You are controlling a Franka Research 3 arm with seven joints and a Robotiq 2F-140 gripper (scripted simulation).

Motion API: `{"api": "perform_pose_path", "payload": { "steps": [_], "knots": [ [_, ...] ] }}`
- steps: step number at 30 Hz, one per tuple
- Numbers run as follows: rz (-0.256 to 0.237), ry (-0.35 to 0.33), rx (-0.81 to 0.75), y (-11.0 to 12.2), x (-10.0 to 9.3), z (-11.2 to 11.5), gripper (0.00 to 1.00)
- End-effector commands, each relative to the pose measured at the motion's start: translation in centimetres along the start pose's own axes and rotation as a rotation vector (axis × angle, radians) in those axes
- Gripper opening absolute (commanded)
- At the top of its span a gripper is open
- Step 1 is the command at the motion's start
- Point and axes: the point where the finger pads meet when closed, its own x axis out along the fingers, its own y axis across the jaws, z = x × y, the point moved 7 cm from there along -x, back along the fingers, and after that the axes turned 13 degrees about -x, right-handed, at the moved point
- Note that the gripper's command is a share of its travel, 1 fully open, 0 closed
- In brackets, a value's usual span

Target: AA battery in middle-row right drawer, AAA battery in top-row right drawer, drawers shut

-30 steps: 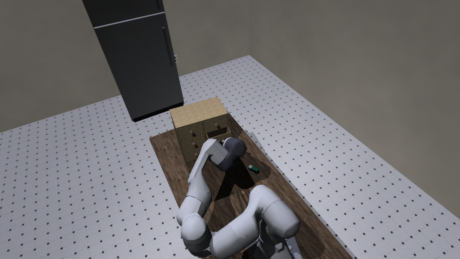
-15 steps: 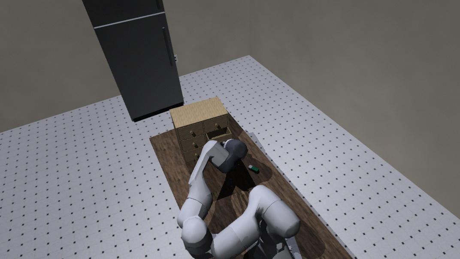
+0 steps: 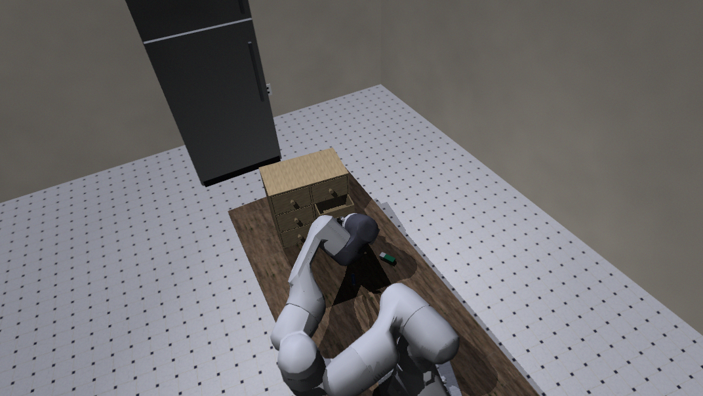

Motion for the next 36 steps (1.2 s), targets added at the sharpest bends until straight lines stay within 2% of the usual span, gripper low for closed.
{"api": "perform_pose_path", "payload": {
  "steps": [1, 11, 22, 28, 32, 36],
  "knots": [
    [-0.002, -0.002, -0.005, 0.0, -0.1, 0.0, 0.08],
    [-0.002, -0.002, -0.005, 0.0, -0.1, 0.0, 0.08],
    [-0.002, -0.002, -0.005, 0.0, -0.1, 0.0, 0.20],
    [-0.002, -0.002, -0.005, 0.0, -0.1, 0.0, 0.20],
    [-0.002, -0.002, -0.005, 0.0, -0.2, -0.1, 0.20],
    [-0.002, -0.002, -0.005, 0.2, -1.3, -1.0, 0.20]
  ]
}}
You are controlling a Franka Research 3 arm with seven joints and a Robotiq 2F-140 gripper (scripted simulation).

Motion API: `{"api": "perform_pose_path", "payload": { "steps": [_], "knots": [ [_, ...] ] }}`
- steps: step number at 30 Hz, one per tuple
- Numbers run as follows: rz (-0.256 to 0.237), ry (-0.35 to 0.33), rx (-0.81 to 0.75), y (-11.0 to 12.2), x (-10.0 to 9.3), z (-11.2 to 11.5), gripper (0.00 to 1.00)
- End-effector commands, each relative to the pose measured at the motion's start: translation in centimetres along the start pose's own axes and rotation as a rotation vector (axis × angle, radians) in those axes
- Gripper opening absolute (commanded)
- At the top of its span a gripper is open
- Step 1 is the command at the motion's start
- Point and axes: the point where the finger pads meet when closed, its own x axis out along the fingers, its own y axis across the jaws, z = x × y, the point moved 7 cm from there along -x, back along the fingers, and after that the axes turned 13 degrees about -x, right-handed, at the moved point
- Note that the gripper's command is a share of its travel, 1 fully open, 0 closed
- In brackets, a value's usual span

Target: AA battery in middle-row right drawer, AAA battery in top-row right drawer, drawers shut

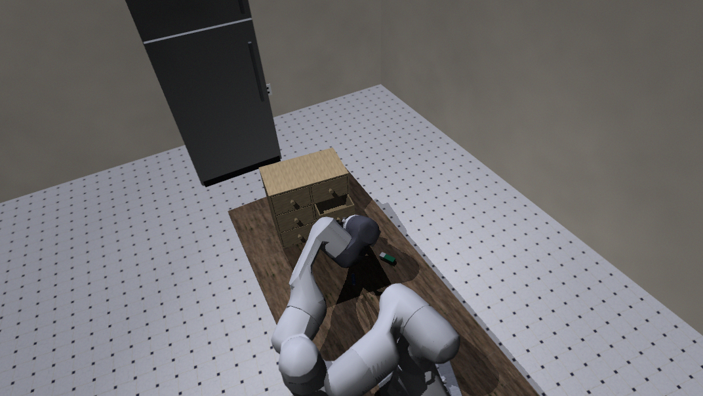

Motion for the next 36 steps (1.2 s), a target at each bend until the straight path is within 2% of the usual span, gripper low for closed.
{"api": "perform_pose_path", "payload": {
  "steps": [1, 7, 17, 27, 36],
  "knots": [
    [-0.002, -0.001, -0.006, 0.2, -0.9, -0.8, 0.20],
    [-0.002, -0.001, -0.006, 0.5, -2.9, -2.4, 0.20],
    [-0.002, -0.001, -0.006, 0.6, -3.6, -2.7, 0.20],
    [-0.002, -0.001, -0.006, 0.9, -7.9, -4.1, 0.20],
    [-0.002, 0.000, -0.006, 1.0, -8.3, -4.2, 0.20]
  ]
}}
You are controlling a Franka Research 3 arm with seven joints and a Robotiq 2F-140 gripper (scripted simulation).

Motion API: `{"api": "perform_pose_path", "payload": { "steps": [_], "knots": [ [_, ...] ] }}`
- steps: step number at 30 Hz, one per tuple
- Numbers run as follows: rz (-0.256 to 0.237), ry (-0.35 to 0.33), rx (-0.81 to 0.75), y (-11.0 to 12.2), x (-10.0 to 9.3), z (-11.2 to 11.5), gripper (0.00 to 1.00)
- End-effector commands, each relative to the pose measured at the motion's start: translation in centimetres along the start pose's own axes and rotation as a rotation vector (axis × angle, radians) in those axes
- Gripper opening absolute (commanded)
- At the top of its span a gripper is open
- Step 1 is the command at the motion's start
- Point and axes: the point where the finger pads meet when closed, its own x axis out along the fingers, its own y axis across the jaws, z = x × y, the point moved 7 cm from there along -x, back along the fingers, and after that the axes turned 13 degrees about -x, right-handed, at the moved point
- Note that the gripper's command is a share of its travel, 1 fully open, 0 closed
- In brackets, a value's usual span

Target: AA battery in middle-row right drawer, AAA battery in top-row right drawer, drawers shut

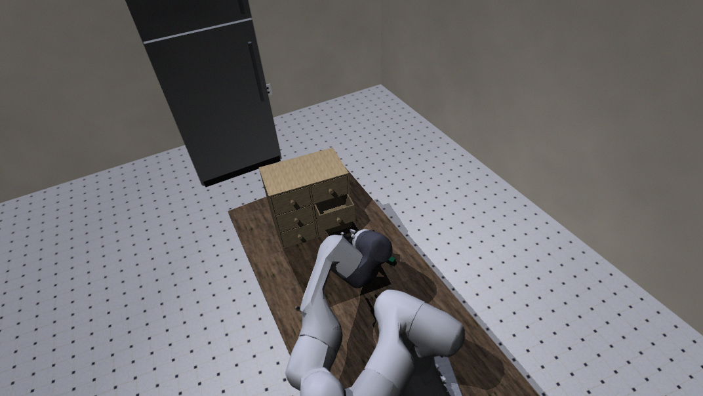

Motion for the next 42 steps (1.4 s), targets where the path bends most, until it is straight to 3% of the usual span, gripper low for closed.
{"api": "perform_pose_path", "payload": {
  "steps": [1, 11, 18, 26, 28, 35, 42],
  "knots": [
    [-0.005, 0.003, 0.011, -0.1, -0.2, 0.0, 0.20],
    [0.005, 0.043, 0.011, -0.2, -0.8, 0.3, 0.20],
    [0.027, 0.138, 0.011, -0.4, -2.4, 1.1, 0.20],
    [0.077, 0.347, 0.011, -0.8, -5.5, 2.8, 0.20],
    [0.077, 0.347, 0.011, -0.8, -5.5, 2.8, 0.20],
    [0.136, 0.598, 0.012, -1.2, -8.9, 4.7, 0.20],
    [0.177, 0.769, 0.012, -1.5, -10.9, 5.8, 0.20]
  ]
}}
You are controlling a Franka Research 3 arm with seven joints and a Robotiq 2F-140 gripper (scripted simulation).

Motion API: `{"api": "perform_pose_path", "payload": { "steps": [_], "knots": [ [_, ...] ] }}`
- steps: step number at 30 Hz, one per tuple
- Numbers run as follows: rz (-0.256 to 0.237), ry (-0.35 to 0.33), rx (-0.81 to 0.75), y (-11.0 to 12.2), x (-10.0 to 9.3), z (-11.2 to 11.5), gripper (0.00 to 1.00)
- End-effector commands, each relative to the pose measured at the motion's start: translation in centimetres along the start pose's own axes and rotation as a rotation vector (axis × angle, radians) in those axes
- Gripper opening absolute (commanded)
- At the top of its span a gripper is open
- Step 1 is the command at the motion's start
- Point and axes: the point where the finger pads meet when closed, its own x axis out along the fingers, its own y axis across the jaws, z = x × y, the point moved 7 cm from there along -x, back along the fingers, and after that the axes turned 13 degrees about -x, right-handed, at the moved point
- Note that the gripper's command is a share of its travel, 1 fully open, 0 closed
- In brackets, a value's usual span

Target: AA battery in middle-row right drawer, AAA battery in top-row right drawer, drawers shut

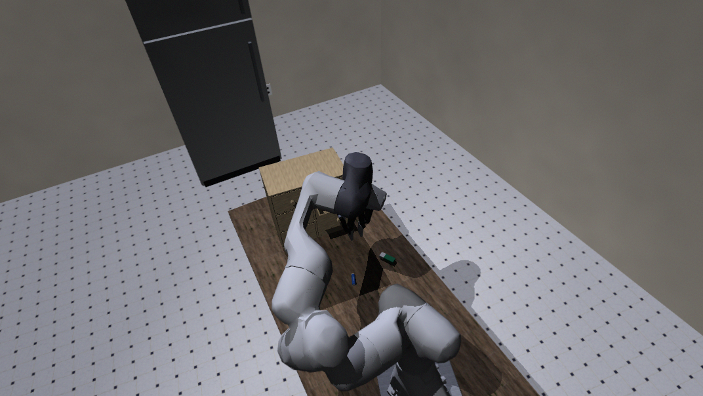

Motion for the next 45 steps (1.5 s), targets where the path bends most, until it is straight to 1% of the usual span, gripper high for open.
{"api": "perform_pose_path", "payload": {
  "steps": [1, 3, 7, 11, 38, 40, 42, 45],
  "knots": [
    [0.045, 0.124, 0.049, 0.6, -0.5, -1.7, 0.20],
    [0.045, 0.124, 0.049, 0.6, -0.5, -1.7, 0.20],
    [0.057, 0.169, 0.049, 0.6, -1.1, -1.8, 0.20],
    [0.061, 0.186, 0.049, 0.6, -1.3, -1.8, 0.20],
    [0.062, 0.185, 0.037, 0.6, -1.3, -1.8, 0.20],
    [0.065, 0.184, 0.005, 0.5, -1.1, -1.8, 0.20],
    [0.073, 0.181, -0.070, 0.2, -0.6, -1.7, 0.20],
    [0.093, 0.174, -0.280, -0.5, 0.7, -1.7, 0.20]
  ]
}}
